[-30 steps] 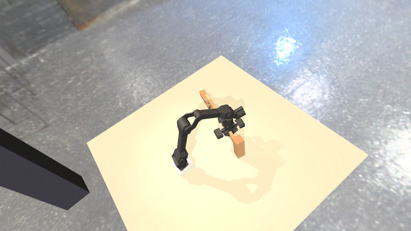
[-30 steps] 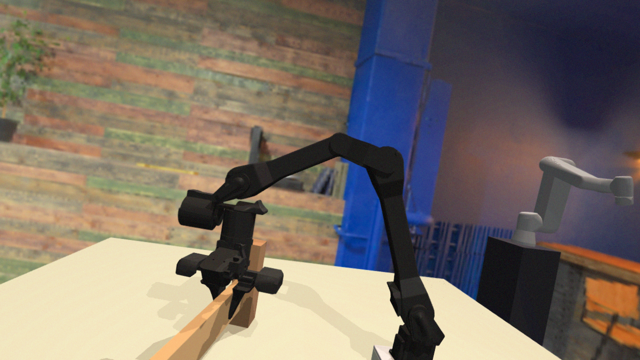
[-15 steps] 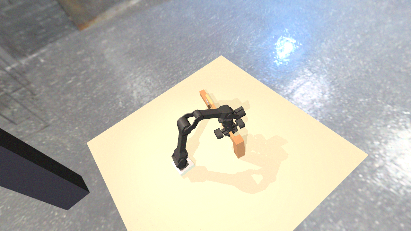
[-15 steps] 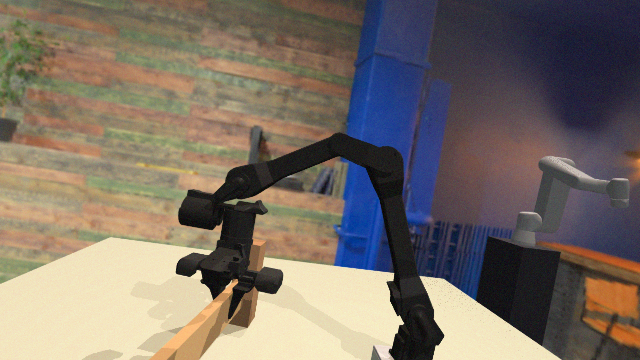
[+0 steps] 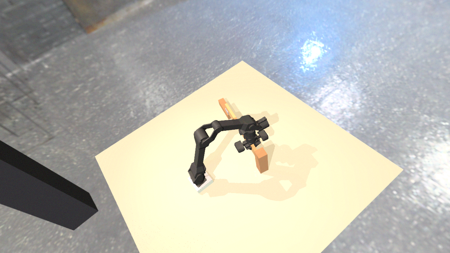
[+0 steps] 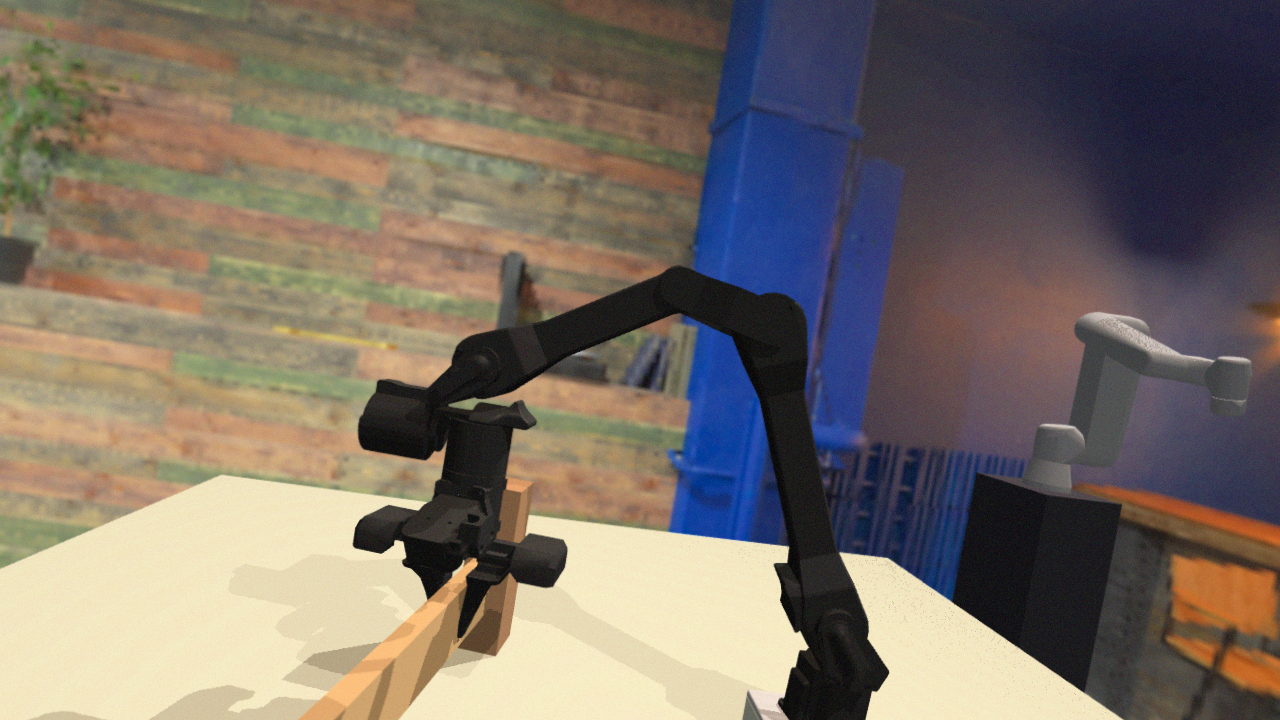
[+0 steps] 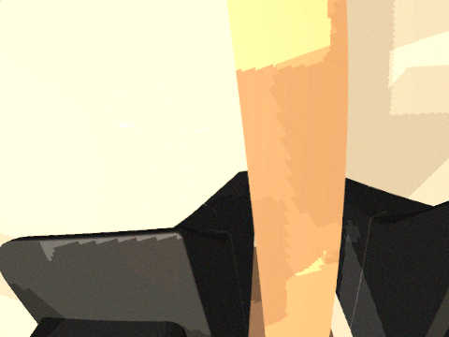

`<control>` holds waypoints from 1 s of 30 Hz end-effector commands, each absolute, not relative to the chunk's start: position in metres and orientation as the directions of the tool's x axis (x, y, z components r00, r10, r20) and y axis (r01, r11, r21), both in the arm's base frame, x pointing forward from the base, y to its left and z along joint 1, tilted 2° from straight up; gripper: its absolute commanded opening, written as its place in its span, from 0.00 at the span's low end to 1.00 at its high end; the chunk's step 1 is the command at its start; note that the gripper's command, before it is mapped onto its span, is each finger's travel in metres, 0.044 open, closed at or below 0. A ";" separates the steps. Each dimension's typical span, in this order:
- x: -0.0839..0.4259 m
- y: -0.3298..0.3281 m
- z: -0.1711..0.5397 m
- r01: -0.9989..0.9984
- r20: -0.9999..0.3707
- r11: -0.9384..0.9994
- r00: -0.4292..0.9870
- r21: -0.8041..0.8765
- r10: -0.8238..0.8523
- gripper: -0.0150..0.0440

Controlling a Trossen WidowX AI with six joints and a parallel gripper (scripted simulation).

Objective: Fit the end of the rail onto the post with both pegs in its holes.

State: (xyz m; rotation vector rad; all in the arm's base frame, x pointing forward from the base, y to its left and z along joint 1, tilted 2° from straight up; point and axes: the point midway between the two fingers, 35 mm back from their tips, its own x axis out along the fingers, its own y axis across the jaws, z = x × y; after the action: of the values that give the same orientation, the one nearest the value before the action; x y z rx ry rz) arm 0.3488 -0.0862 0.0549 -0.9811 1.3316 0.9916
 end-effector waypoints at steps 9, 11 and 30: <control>0.348 -0.091 0.056 -0.956 -1.000 0.293 -0.002 0.001 -0.001 0.25; 0.347 -0.092 0.056 -0.956 -1.000 0.293 -0.002 0.001 -0.001 0.25; 0.346 -0.096 0.056 -0.956 -1.000 0.293 -0.002 0.001 -0.002 0.25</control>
State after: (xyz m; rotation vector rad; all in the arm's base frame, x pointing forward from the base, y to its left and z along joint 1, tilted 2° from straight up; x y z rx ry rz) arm 0.3468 -0.0933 0.0555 -0.9825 1.3345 0.9891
